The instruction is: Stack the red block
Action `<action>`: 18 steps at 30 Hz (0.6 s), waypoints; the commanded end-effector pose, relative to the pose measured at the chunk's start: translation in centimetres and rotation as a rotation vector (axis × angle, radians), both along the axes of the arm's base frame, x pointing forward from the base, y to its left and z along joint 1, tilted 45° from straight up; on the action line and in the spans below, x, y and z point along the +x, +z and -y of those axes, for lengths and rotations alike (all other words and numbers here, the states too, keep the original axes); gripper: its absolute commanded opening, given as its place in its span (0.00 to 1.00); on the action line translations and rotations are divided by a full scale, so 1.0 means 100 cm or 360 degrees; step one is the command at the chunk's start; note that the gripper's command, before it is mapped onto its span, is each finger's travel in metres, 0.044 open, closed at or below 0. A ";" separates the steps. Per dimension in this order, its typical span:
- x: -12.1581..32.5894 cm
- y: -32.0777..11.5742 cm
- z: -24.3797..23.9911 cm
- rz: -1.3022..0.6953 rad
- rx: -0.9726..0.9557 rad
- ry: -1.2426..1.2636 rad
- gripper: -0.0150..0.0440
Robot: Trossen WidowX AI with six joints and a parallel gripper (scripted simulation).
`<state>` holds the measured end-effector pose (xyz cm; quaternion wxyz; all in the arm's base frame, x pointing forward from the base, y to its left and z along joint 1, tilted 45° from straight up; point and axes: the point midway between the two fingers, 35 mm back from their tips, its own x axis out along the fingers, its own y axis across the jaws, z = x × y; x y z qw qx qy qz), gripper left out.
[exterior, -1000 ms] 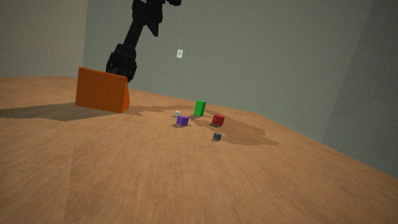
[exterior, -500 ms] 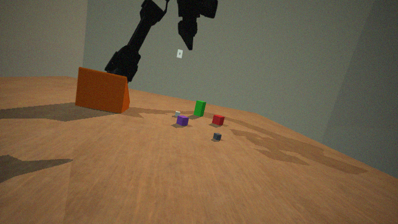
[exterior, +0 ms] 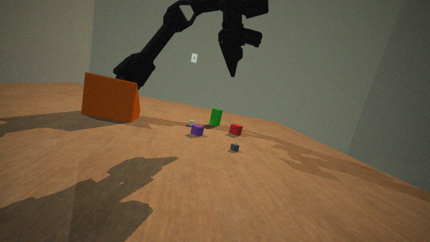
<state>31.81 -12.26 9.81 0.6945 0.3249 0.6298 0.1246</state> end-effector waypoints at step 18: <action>0.075 -0.007 -0.142 -0.0694 0.0298 -0.0349 1.00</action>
